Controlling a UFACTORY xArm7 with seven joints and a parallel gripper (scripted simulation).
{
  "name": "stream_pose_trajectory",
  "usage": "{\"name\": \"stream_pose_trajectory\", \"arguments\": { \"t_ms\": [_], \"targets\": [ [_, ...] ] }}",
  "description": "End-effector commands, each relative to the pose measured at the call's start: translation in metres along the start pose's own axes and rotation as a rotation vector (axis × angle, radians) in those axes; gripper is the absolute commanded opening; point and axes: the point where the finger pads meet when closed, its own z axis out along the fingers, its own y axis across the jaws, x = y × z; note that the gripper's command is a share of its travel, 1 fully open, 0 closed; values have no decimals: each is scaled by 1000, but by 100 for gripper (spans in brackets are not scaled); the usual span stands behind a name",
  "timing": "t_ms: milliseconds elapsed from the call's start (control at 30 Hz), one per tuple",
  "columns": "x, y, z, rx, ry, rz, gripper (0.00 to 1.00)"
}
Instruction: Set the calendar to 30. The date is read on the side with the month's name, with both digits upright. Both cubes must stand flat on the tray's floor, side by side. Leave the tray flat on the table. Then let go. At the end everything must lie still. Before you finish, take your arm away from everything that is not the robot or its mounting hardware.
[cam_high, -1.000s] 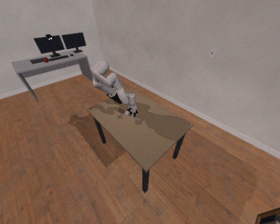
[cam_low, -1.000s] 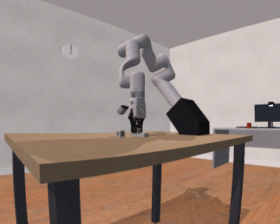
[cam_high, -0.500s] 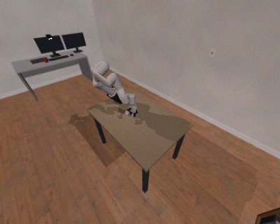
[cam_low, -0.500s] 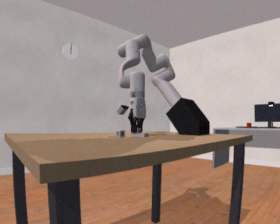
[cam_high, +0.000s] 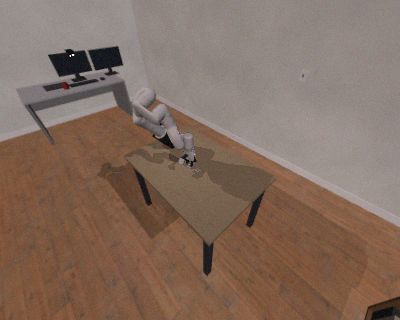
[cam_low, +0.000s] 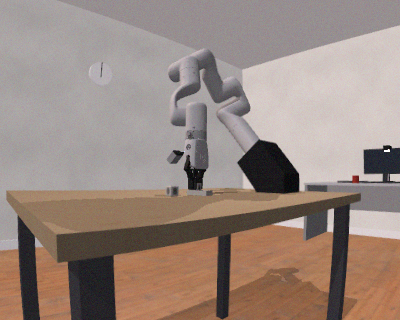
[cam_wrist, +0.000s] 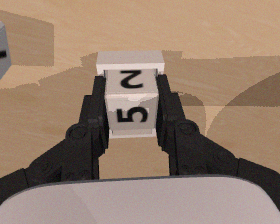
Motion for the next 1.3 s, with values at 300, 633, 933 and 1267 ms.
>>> {"name": "stream_pose_trajectory", "arguments": {
  "t_ms": [300, 633, 933, 1267],
  "targets": [
    [-1, -1, -1, 3, -1, 0, 29],
    [-1, -1, -1, 3, -1, 0, 29],
    [-1, -1, -11, 3, -1, 0, 29],
    [0, -1, -80, 3, -1, 0, 29]
  ]
}}
